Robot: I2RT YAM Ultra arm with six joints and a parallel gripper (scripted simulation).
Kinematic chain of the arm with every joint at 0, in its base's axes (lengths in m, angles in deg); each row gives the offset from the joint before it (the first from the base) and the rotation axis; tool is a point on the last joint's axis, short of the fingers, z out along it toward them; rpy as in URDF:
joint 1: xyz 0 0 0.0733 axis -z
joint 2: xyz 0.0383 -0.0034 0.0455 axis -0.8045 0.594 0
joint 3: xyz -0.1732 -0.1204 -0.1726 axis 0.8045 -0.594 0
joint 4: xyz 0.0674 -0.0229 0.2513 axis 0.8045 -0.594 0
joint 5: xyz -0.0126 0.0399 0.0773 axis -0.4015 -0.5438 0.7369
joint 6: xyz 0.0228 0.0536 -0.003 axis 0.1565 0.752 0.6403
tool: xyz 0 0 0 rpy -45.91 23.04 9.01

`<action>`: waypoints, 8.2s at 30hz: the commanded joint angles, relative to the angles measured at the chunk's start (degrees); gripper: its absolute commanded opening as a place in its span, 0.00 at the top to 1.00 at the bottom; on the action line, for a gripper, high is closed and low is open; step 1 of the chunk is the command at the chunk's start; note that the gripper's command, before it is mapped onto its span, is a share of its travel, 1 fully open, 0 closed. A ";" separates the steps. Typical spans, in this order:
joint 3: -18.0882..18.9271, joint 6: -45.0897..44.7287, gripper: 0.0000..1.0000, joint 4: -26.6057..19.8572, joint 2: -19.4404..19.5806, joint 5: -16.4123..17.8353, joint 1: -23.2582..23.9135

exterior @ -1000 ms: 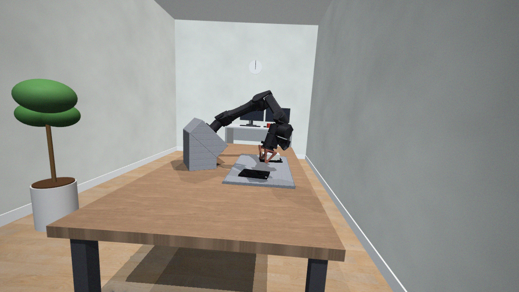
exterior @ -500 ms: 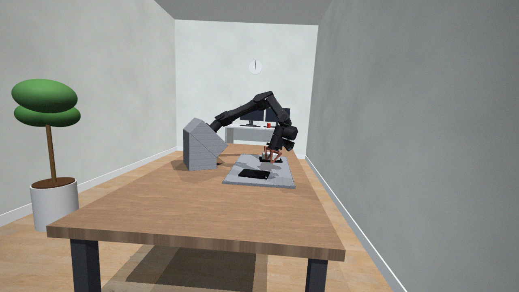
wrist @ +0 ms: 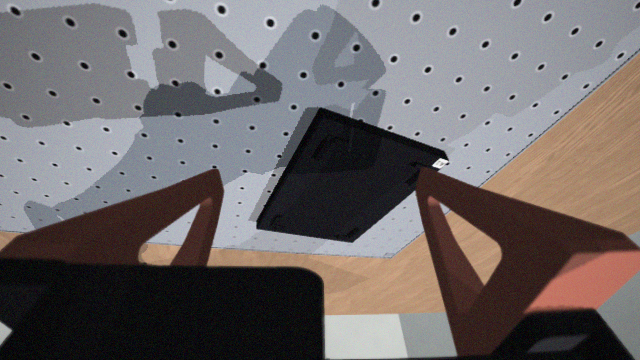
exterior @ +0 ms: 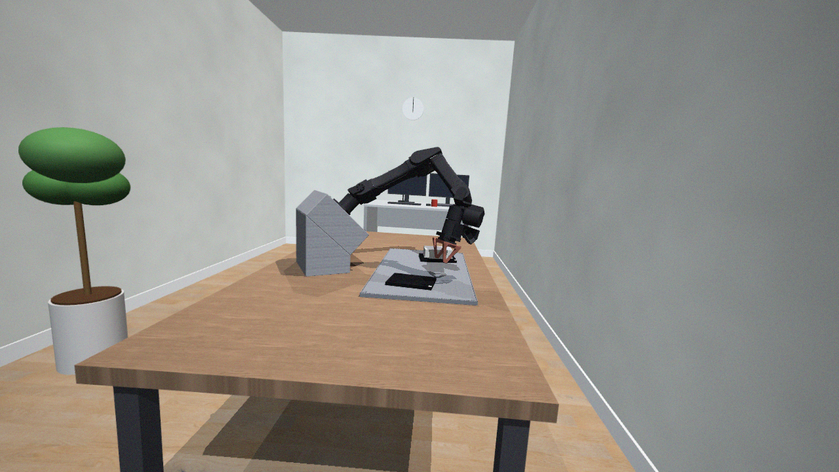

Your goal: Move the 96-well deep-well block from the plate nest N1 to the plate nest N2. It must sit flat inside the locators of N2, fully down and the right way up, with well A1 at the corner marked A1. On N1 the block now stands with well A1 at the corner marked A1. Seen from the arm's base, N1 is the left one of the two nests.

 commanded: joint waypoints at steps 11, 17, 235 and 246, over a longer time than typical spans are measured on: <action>-2.62 10.76 0.00 1.96 -6.31 -2.82 -7.52; -4.61 14.09 0.00 3.53 -8.68 -3.39 -10.06; -22.43 56.73 1.00 28.92 -21.36 -15.57 -47.58; -22.43 56.73 1.00 28.92 -21.36 -15.57 -47.58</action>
